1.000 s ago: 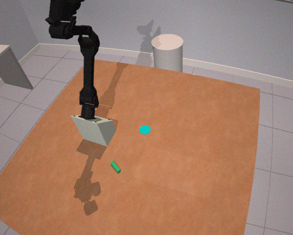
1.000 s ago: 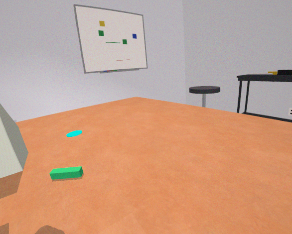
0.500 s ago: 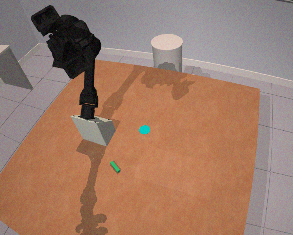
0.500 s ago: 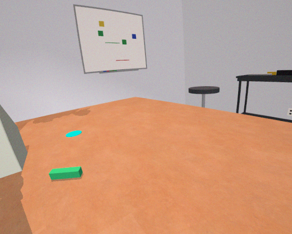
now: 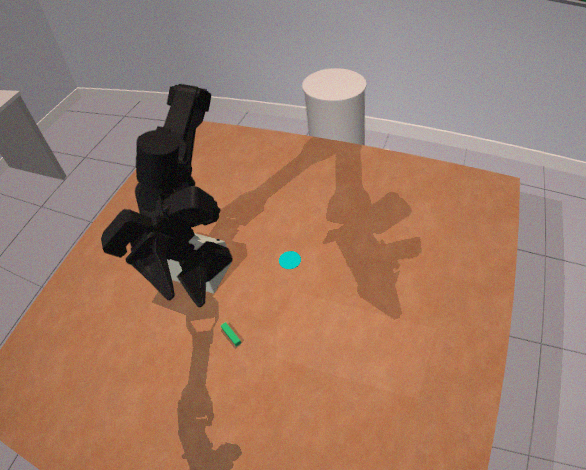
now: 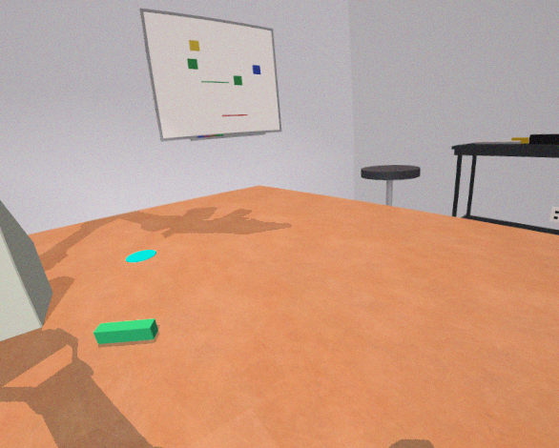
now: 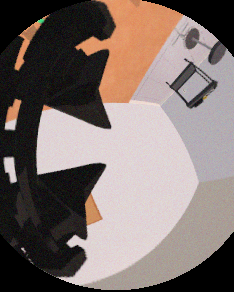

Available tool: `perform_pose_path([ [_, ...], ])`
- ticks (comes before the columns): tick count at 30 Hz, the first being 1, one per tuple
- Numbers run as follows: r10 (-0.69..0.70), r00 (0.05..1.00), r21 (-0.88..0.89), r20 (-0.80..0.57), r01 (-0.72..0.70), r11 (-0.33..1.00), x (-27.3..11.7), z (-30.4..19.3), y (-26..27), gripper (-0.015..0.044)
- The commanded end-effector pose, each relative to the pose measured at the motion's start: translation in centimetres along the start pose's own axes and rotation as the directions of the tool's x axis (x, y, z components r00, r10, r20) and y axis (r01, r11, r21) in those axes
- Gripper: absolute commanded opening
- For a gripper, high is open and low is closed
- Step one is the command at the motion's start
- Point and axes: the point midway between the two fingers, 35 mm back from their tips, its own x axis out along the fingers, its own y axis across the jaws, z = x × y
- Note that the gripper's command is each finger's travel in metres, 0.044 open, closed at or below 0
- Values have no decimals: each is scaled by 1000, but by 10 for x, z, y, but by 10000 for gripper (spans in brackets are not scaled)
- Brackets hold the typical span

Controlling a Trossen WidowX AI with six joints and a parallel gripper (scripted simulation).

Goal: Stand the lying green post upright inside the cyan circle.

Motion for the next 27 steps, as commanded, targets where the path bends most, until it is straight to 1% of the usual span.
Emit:
perform_pose_path([
  [1,164,978,104,-127,-151,983,10,-37,54,233],
  [4,285,933,190,-218,-246,951,10,-64,95,233],
  [7,400,865,281,-302,-320,905,3,-90,135,233],
  [10,507,776,375,-376,-373,849,-9,-113,173,233],
  [13,602,667,469,-438,-402,786,-26,-134,209,233],
  [19,750,406,646,-522,-387,658,-74,-168,272,233],
  [25,830,120,782,-544,-286,554,-133,-189,319,233],
  [27,836,87,794,-543,-270,544,-140,-190,323,233],
])
